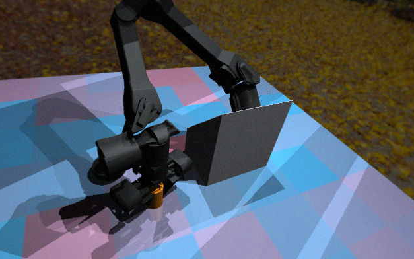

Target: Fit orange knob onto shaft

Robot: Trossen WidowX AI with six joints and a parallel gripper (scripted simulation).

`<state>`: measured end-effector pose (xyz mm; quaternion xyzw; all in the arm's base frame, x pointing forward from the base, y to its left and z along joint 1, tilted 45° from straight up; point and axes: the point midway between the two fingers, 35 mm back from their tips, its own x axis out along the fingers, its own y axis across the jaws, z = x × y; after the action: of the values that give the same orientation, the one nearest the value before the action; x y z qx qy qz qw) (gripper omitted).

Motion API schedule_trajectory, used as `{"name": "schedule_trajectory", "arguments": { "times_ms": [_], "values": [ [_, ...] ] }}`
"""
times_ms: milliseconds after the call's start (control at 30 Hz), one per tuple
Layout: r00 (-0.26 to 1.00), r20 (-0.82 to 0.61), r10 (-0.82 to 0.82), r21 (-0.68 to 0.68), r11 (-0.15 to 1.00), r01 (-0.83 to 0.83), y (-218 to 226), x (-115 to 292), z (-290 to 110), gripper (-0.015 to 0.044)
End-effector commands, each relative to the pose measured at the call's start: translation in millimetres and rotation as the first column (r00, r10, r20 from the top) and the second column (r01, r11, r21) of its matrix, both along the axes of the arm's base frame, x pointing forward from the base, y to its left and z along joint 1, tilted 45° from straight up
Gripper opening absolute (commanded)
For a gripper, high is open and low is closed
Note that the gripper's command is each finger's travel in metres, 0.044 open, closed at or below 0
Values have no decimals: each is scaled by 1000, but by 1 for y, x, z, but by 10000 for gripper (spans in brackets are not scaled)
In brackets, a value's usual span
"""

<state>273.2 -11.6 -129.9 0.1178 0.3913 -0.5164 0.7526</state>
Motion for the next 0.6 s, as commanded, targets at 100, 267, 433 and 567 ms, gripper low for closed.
{"name": "schedule_trajectory", "arguments": {
  "times_ms": [100, 267, 433, 567],
  "values": [
    [997, -11, 73, 11, 997, -73, 13, 5, 6, 6],
    [998, -11, 66, 19, 998, -66, 29, 5, 17, 0],
    [999, -11, 53, 25, 998, -53, 49, 2, 31, 0],
    [999, -10, 40, 24, 999, -40, 66, -2, 46, 0]
  ]
}}
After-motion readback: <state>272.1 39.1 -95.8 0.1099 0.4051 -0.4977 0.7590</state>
